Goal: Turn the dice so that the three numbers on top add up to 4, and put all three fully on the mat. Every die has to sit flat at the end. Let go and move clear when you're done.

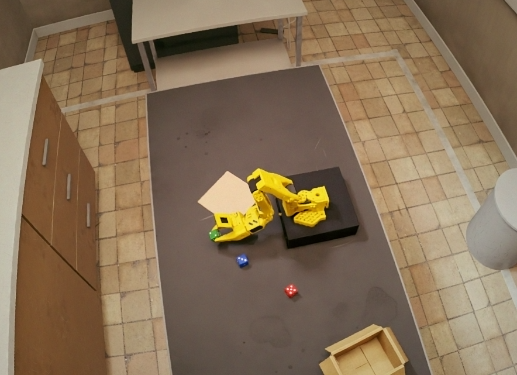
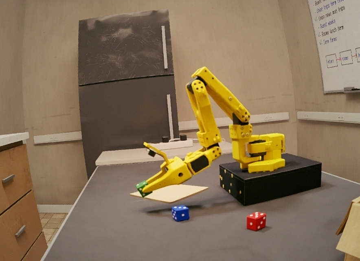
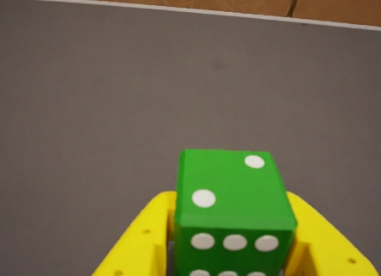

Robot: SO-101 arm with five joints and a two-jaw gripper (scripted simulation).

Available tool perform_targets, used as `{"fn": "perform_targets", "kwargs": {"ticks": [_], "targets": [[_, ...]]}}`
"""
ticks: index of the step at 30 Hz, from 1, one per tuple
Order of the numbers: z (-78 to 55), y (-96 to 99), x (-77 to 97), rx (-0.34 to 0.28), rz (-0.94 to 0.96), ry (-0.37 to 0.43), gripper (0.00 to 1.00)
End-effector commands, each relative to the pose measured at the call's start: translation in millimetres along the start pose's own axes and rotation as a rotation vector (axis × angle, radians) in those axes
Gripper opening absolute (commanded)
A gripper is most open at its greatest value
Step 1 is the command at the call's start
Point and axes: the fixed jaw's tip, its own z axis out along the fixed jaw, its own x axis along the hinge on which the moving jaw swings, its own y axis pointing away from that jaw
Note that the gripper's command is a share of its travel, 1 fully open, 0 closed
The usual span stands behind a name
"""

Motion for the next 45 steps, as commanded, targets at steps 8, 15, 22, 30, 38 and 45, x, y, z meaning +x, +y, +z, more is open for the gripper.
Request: {"fn": "perform_targets", "kwargs": {"ticks": [8, 15, 22, 30, 38, 45], "targets": [[2.4, -1.4, 3.6, 0.005, 0.014, -0.009, 0.00], [2.9, -1.4, 4.8, 0.005, 0.014, -0.009, 0.00], [4.5, -1.5, 8.9, 0.006, 0.014, -0.009, 0.00], [4.8, -1.5, 9.6, 0.006, 0.014, -0.009, 0.00], [6.6, -1.5, 14.2, 0.006, 0.014, -0.009, 0.00], [6.8, -1.5, 14.9, 0.006, 0.014, -0.009, 0.00]]}}
